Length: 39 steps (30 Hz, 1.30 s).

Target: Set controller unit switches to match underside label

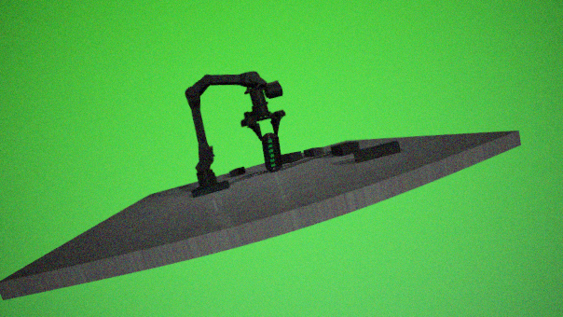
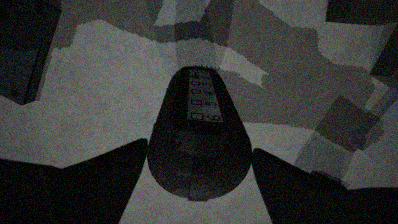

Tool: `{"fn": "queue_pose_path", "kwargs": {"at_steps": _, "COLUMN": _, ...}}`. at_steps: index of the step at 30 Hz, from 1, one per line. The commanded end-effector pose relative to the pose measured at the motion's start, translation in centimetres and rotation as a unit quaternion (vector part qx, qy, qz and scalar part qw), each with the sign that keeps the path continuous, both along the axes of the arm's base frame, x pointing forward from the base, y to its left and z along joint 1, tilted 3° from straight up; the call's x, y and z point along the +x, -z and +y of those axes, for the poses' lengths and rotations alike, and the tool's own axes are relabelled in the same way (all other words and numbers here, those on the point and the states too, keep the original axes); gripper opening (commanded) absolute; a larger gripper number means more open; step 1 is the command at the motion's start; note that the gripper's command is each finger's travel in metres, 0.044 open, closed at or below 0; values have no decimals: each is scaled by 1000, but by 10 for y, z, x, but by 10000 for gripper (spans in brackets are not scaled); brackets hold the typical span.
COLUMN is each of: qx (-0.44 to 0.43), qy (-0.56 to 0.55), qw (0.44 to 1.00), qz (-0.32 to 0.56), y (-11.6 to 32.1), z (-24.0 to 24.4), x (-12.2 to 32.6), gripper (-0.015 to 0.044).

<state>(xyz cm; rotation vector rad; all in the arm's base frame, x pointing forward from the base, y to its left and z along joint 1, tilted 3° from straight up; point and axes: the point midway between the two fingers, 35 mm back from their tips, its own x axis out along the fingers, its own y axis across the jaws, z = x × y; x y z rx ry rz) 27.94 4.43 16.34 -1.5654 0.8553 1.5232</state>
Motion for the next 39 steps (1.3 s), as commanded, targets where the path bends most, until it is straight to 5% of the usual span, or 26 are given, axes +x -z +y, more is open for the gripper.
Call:
{"fn": "queue_pose_path", "kwargs": {"at_steps": 1, "qx": 3, "qy": -2, "qw": 1000, "qz": 6, "y": 3, "z": 5, "x": -4, "gripper": 338}}
{"fn": "queue_pose_path", "kwargs": {"at_steps": 39, "qx": 5, "qy": -2, "qw": 1000, "qz": 6, "y": 4, "z": 33, "x": -19, "gripper": 338}}
